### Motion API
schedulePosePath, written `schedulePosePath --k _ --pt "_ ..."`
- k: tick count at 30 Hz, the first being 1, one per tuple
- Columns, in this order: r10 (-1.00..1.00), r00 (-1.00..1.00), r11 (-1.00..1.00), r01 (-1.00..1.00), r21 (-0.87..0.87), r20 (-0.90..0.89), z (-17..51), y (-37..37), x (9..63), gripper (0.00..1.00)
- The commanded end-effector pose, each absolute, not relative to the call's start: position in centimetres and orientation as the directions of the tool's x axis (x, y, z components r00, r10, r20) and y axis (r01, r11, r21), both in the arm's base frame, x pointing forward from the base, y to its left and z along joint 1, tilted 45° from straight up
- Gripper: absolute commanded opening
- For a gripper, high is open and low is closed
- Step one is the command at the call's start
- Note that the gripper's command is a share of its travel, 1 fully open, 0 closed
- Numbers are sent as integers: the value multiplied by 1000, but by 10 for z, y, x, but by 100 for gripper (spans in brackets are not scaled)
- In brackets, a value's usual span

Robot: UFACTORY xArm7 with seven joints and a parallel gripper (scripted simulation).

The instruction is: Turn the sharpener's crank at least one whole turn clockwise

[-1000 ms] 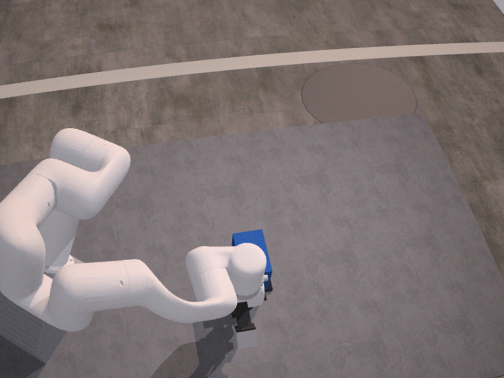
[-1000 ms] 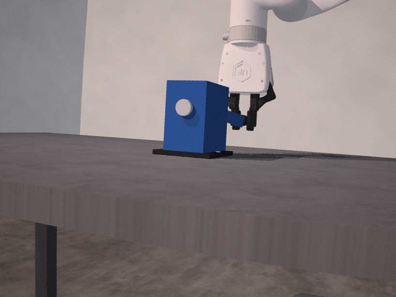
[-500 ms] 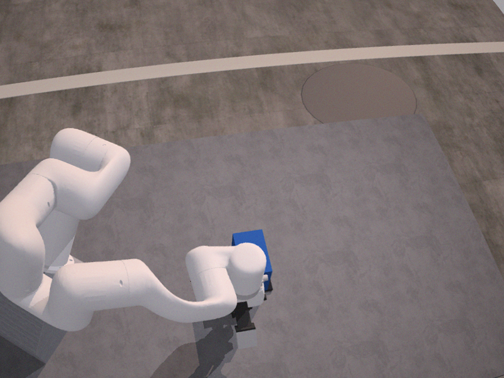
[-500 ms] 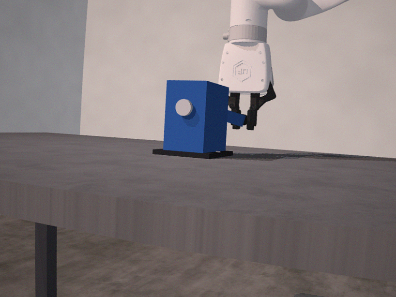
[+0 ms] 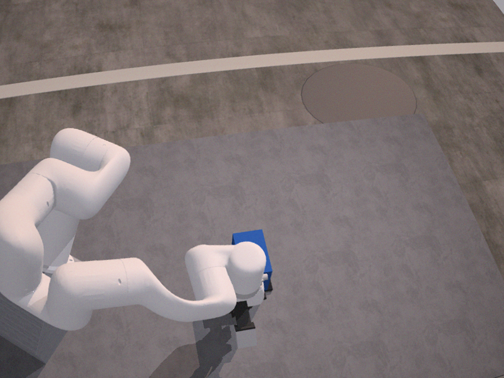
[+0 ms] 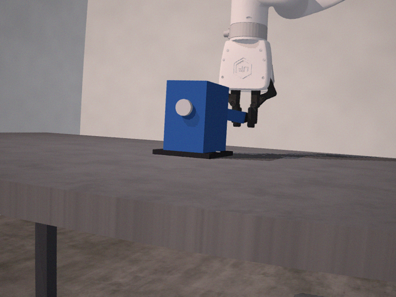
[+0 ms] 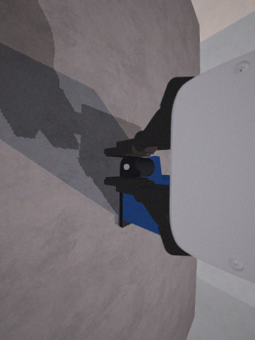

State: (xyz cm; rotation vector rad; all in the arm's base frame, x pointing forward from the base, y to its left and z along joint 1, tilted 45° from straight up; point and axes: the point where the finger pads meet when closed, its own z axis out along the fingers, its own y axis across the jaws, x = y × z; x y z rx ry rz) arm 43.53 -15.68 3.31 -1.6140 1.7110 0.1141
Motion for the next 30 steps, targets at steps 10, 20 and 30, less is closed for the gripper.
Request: schedulePosePath --k 10,20,30 --pt "-817 94 197 -882 -428 -569 50 -170 427 0" --pt "-817 94 197 -882 -428 -569 69 -184 426 0" --pt "-817 94 197 -882 -428 -569 82 -192 432 0"
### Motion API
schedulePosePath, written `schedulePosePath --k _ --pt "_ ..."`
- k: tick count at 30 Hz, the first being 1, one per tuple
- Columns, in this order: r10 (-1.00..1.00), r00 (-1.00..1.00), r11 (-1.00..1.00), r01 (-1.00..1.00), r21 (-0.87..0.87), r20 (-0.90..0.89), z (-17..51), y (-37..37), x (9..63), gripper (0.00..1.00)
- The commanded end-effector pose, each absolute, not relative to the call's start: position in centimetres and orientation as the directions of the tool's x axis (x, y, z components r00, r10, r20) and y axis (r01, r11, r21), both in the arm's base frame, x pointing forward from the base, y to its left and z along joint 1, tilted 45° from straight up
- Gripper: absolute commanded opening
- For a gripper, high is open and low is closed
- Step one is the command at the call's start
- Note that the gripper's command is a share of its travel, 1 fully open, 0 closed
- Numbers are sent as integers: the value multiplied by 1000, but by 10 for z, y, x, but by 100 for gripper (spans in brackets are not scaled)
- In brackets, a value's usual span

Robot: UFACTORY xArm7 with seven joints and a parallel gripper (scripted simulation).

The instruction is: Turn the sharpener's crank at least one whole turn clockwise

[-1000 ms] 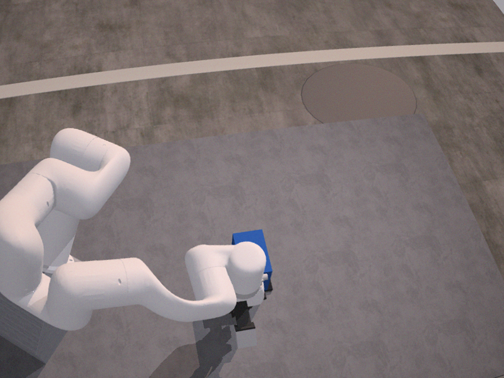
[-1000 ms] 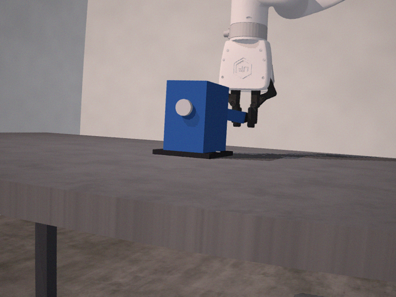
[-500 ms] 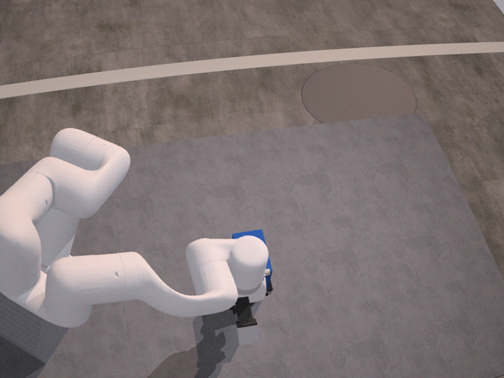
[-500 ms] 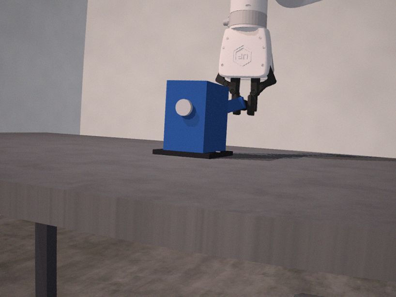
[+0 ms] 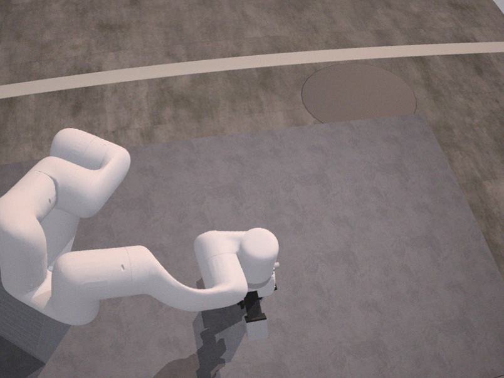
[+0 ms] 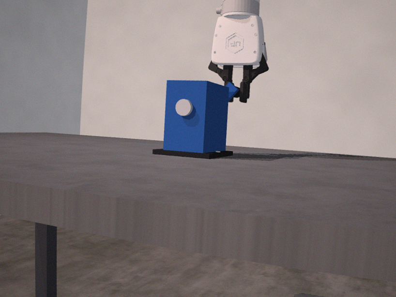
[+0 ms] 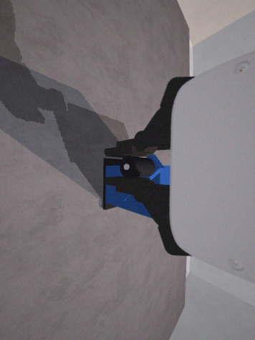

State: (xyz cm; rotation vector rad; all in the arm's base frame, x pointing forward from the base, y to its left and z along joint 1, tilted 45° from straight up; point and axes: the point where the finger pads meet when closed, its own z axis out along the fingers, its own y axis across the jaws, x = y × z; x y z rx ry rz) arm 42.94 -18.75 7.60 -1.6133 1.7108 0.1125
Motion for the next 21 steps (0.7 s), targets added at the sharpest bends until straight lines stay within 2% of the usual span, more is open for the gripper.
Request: schedulePosePath --k 1,21 --pt "-817 94 197 -882 -428 -569 83 -193 433 0" --pt "-817 94 197 -882 -428 -569 91 -198 440 0"
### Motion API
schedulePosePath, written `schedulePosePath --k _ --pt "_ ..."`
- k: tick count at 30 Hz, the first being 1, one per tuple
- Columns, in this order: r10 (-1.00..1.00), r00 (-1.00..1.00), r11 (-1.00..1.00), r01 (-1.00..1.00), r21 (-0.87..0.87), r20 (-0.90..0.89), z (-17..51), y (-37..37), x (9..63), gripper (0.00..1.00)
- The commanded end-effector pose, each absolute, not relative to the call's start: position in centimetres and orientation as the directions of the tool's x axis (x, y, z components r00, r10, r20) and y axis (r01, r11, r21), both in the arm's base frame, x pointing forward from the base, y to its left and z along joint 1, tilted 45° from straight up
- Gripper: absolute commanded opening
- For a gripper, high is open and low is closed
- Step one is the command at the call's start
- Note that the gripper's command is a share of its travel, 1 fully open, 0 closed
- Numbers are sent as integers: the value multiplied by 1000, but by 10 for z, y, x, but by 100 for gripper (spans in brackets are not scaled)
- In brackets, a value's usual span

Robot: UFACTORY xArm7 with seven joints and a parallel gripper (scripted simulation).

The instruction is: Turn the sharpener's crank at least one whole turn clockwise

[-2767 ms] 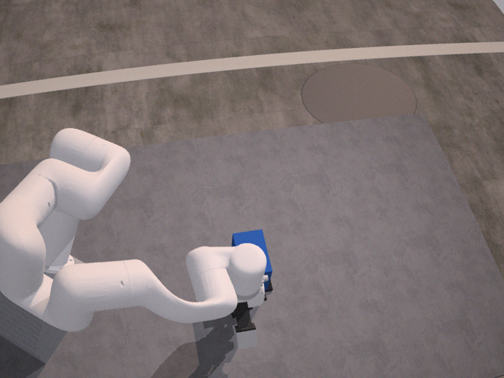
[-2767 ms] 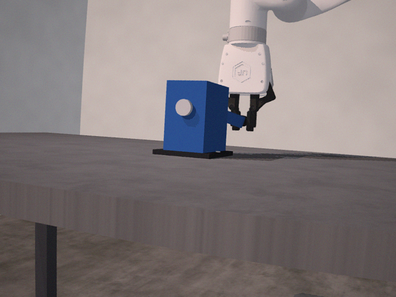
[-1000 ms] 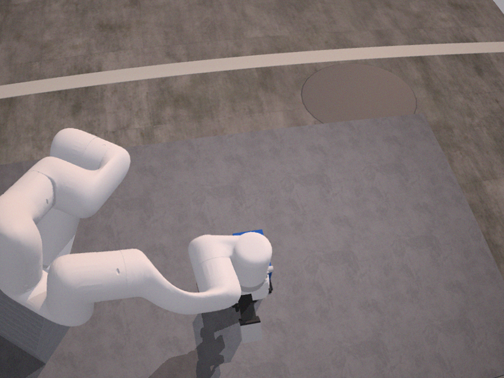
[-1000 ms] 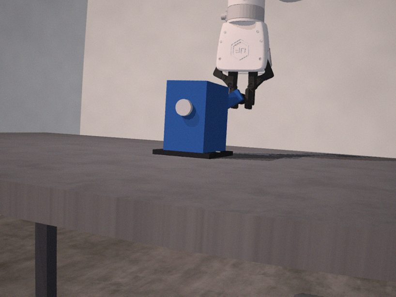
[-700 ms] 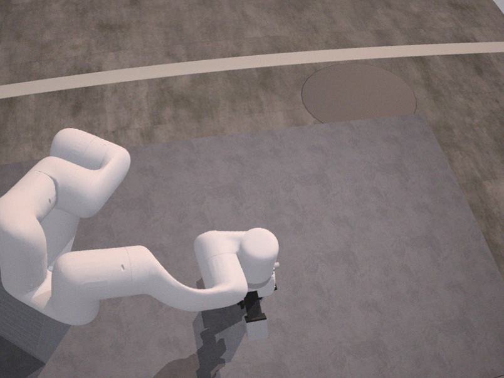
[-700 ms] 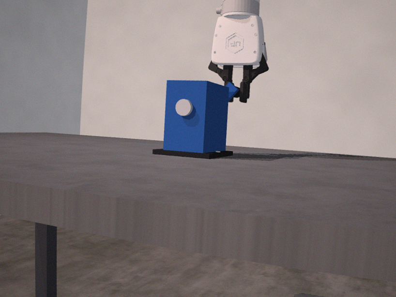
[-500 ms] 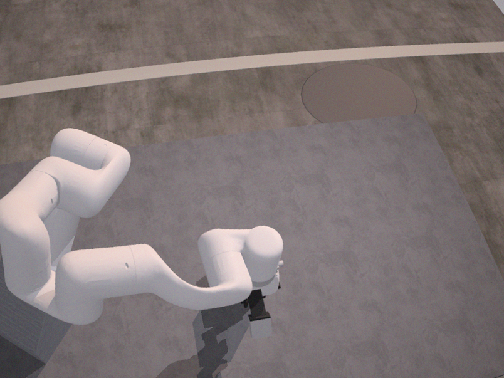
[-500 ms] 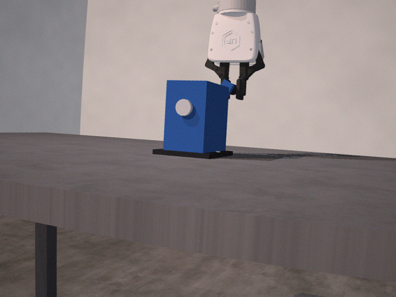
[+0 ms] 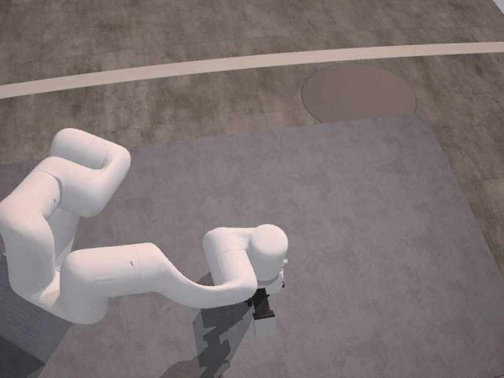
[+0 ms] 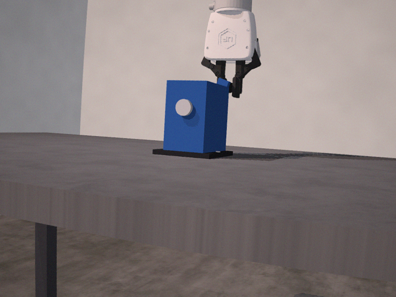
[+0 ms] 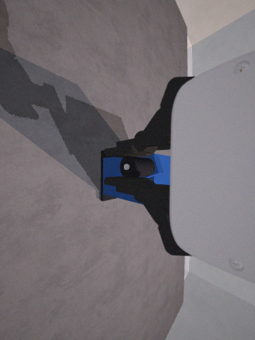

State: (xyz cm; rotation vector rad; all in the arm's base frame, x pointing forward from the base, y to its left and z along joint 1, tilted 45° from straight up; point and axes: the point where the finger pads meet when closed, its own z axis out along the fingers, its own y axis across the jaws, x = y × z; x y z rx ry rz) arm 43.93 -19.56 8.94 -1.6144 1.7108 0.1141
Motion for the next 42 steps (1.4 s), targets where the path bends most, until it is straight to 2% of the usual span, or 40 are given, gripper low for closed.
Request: schedulePosePath --k 1,36,37,42 --pt "-817 94 197 -882 -428 -569 91 -198 440 0" --pt "-817 94 197 -882 -428 -569 101 -203 454 0" --pt "-817 94 197 -882 -428 -569 101 -203 454 54" --pt "-817 94 197 -882 -428 -569 101 -203 454 54"
